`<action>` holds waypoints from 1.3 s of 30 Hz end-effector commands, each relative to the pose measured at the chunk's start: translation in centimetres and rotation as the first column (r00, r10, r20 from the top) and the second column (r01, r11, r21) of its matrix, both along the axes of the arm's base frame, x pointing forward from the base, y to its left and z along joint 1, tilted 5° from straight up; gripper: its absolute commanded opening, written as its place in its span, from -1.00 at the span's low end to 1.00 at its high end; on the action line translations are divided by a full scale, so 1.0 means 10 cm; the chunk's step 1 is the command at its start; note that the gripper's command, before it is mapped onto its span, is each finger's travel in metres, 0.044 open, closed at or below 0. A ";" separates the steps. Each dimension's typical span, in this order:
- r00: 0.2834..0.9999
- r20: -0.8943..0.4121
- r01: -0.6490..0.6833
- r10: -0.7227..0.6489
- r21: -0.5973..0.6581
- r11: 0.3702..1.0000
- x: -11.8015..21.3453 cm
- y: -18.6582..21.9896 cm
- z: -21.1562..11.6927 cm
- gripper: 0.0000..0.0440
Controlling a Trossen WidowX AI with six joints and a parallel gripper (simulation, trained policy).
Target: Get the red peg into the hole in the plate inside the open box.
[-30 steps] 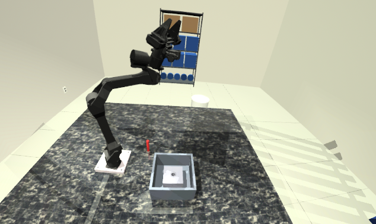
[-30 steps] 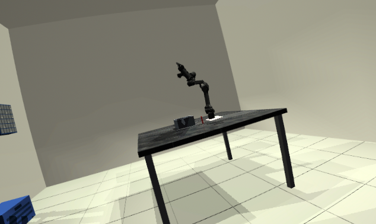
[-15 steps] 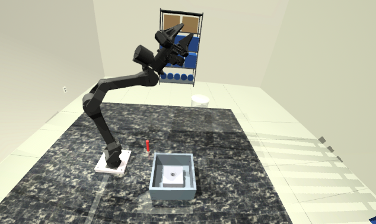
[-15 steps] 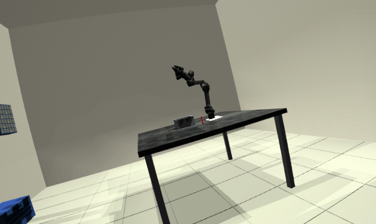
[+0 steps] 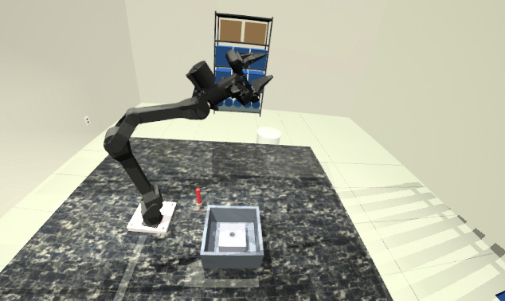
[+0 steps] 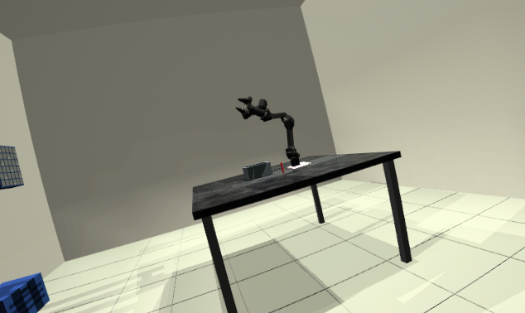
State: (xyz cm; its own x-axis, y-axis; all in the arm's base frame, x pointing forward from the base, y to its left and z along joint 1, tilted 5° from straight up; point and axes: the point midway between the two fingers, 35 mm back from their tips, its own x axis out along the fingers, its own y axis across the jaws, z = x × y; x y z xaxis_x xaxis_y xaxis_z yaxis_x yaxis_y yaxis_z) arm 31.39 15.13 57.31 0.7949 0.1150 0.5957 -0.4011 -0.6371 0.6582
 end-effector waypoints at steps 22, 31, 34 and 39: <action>0.864 -0.451 -0.118 -0.222 -0.612 0.782 0.14 -0.01 -1.41 1.00; 0.776 -0.563 -0.301 -0.286 -0.729 0.615 -0.08 -0.03 -1.96 1.00; 0.744 -0.594 -0.370 -0.306 -0.747 0.552 -0.18 -0.04 -2.15 1.00; 0.687 -0.644 -0.488 -0.337 -0.752 0.443 -0.35 -0.05 -2.47 1.00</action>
